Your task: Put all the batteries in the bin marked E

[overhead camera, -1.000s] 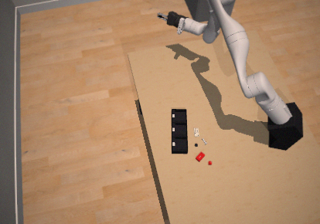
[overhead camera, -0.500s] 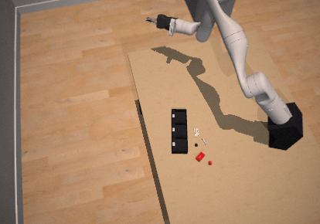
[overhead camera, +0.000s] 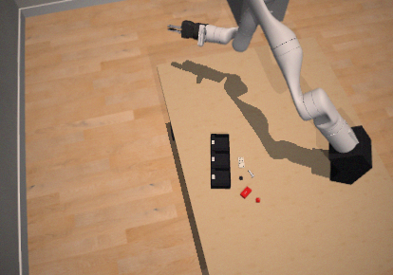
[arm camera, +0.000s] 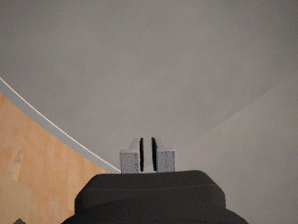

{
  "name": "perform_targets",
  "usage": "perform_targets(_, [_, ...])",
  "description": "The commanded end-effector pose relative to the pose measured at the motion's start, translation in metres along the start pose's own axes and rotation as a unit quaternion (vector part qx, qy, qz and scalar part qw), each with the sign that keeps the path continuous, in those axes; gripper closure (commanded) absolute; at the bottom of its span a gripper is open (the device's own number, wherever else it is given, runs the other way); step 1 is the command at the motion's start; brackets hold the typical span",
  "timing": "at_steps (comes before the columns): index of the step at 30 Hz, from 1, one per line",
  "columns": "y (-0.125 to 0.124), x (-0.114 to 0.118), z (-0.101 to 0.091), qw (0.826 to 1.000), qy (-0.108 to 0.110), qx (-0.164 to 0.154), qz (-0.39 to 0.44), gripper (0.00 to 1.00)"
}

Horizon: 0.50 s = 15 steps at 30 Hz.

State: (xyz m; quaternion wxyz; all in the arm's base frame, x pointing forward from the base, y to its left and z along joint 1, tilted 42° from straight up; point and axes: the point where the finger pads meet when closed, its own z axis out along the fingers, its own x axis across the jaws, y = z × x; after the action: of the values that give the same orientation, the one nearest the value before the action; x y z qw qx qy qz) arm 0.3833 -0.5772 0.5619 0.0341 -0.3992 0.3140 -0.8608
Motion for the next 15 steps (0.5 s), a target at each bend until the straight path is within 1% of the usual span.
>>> perform_targets(1, [-0.02,-0.002,0.003,1.0,-0.02,0.023,-0.005,0.69])
perform_targets(2, [-0.028,-0.004,0.004,0.999,-0.03,0.033,-0.006,0.69])
perform_targets(6, [-0.06,-0.013,0.008,0.999,-0.03,0.033,-0.006,0.69])
perform_targets(8, [-0.06,-0.013,0.008,0.999,-0.03,0.033,-0.006,0.69])
perform_targets(9, [-0.068,-0.015,0.009,0.998,-0.047,0.05,-0.009,0.69])
perform_targets(10, [-0.076,-0.018,0.009,0.996,-0.059,0.062,-0.011,0.69])
perform_targets(12, [-0.076,-0.018,0.009,0.996,-0.059,0.062,-0.011,0.69])
perform_targets(15, [-0.099,-0.025,0.01,0.996,-0.059,0.062,-0.011,0.69])
